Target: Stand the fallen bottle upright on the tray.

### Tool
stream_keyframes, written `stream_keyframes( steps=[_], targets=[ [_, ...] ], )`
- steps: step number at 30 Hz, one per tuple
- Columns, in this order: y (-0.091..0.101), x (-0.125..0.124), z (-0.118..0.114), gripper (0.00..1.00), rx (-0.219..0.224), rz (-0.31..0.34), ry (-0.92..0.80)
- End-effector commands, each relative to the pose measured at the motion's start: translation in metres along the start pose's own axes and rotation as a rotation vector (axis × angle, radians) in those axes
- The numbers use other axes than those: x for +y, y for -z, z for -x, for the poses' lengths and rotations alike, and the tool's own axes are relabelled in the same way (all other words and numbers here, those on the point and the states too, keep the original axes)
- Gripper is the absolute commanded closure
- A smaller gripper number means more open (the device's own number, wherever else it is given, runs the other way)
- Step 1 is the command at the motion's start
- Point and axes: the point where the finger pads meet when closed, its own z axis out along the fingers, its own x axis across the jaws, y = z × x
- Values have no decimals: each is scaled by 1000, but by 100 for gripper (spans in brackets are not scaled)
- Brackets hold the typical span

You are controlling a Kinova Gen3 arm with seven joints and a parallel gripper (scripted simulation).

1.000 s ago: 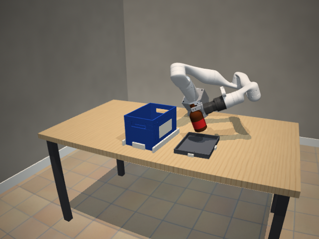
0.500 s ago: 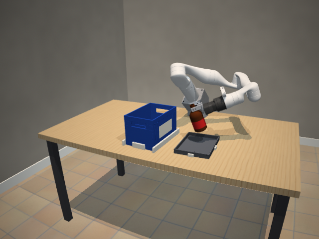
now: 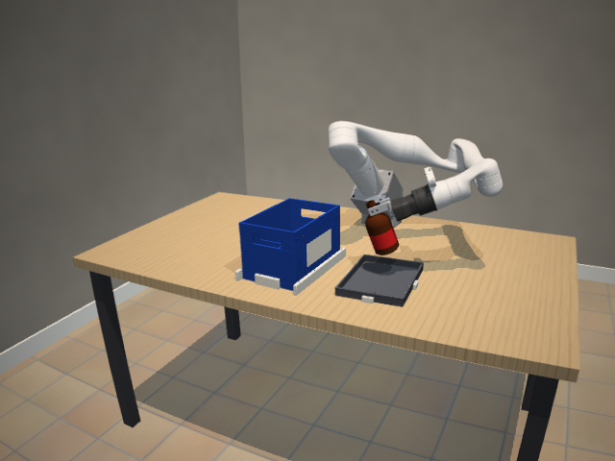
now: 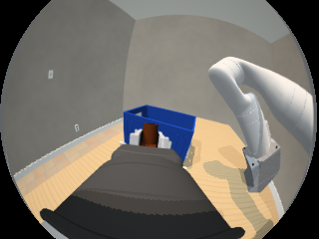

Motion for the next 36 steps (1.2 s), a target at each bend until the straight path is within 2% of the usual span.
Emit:
stream_keyframes(
  steps=[1,36],
  targets=[
    [1,-2,-2,100,5,-13,-6],
    [-2,4,-2,100,5,-12,-6]
  ],
)
